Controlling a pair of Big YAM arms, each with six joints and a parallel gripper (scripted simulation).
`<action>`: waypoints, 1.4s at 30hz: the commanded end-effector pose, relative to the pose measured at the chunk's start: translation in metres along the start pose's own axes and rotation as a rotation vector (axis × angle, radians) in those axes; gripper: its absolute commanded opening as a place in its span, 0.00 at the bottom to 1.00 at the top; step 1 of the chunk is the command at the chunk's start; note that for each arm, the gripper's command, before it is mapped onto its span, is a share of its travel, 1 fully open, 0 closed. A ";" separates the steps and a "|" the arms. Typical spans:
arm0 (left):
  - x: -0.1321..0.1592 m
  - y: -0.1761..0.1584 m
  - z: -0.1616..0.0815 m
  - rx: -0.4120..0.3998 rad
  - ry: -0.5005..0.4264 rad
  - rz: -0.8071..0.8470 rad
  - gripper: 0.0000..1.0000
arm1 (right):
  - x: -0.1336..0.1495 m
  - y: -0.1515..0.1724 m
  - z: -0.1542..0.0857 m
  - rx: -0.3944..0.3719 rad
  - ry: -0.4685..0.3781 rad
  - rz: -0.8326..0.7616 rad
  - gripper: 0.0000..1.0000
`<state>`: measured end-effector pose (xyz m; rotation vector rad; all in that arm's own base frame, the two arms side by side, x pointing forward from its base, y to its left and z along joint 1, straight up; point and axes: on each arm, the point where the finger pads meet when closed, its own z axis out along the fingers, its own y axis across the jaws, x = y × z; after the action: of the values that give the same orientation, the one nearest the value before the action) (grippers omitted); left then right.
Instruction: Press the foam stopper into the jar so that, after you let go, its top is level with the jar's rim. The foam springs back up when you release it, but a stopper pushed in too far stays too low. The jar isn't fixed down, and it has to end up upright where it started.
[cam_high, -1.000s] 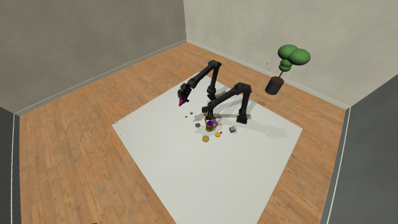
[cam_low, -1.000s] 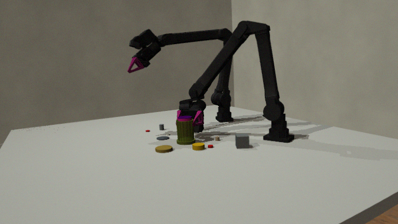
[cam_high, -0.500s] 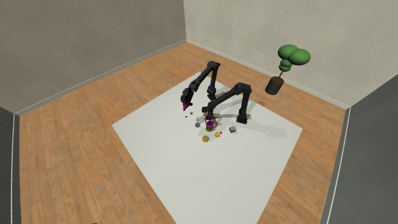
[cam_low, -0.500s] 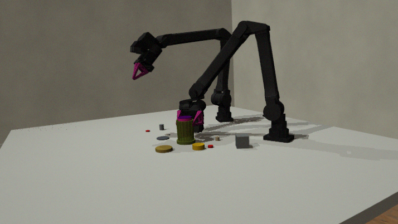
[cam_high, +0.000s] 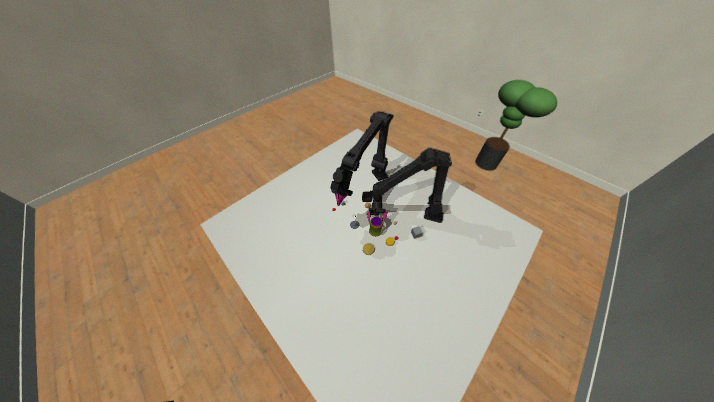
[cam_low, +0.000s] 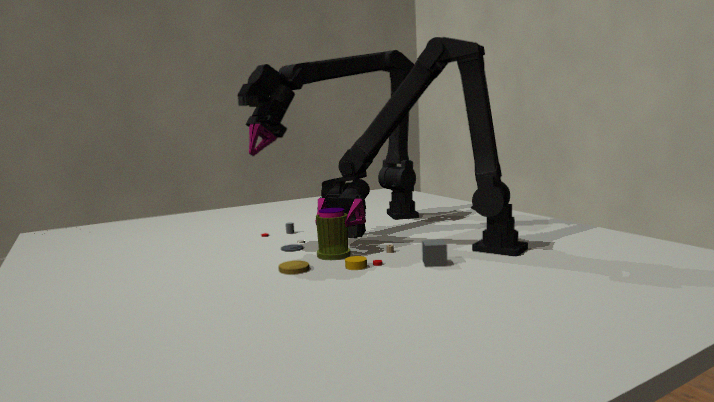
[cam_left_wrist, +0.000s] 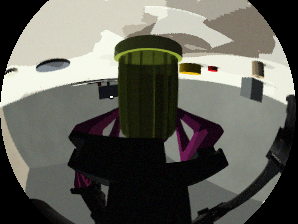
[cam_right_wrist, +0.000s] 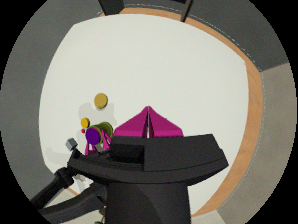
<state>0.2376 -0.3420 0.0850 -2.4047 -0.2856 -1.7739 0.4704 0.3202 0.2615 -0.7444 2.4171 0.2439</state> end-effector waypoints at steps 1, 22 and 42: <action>0.006 0.005 -0.006 -0.021 0.001 -0.043 0.64 | -0.022 0.018 -0.003 -0.016 0.000 -0.021 0.00; 0.006 0.005 -0.006 -0.021 0.001 -0.043 0.64 | 0.021 0.095 0.022 -0.083 0.216 -0.142 0.00; 0.006 0.005 -0.006 -0.021 0.001 -0.043 0.64 | 0.065 0.157 0.027 -0.120 0.412 -0.262 0.00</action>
<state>0.2376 -0.3420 0.0850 -2.4047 -0.2856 -1.7739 0.3378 0.4161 0.1740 -1.2827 2.6939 0.1117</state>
